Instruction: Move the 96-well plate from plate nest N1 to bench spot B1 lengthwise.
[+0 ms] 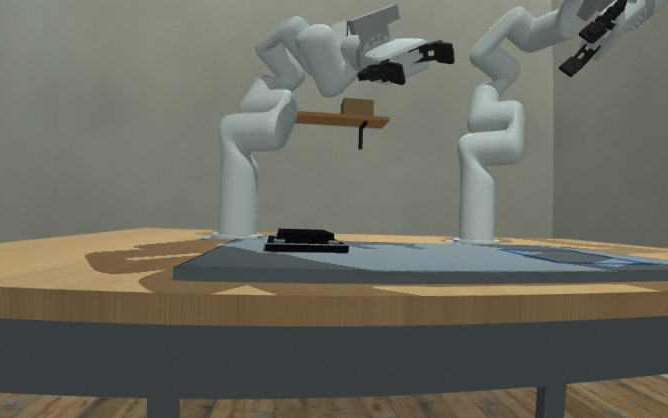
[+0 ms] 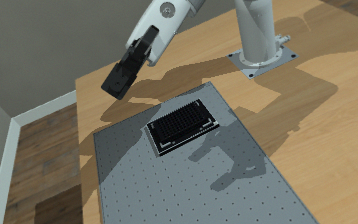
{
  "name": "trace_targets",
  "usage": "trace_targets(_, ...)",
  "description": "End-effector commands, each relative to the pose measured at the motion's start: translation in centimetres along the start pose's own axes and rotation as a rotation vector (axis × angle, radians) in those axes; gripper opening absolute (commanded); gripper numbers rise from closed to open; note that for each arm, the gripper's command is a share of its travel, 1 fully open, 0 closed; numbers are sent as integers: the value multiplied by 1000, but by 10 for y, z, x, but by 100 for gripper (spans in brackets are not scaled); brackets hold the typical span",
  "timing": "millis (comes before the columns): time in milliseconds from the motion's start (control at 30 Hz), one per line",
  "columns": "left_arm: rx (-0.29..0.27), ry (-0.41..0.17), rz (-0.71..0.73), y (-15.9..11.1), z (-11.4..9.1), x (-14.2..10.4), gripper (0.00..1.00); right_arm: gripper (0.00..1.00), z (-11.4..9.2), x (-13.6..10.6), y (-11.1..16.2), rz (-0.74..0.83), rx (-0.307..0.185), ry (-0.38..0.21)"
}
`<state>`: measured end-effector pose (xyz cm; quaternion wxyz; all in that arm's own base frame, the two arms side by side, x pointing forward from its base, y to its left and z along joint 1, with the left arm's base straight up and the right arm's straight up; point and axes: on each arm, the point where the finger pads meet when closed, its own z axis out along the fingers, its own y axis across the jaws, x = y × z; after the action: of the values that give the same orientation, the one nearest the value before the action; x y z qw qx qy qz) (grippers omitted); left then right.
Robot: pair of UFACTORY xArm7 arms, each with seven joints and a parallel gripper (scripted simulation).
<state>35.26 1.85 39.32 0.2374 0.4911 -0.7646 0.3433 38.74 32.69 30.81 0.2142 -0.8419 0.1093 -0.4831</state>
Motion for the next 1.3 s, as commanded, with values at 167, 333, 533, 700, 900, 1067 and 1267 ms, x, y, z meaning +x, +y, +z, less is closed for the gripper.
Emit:
trace_targets(167,-9,-67,-72,-1,-13,-14,100,100,0,1,-1,1,2,2)
trace_targets(333,-15,-127,-139,-2,-25,-27,100,100,0,1,-1,1,2,2)
trace_targets(533,-23,-250,-276,-1,-51,-50,100,100,0,1,-1,1,2,2)
trace_targets(700,-21,-376,-410,2,-79,-69,100,100,0,1,-1,1,2,2)
trace_targets(900,-13,-483,-521,5,-104,-82,100,100,0,1,-1,1,2,2)
trace_targets(1067,7,-614,-652,8,-134,-93,100,100,0,1,-1,1,2,2)
trace_targets(1267,37,-749,-780,12,-165,-98,100,100,0,1,-1,1,2,2)
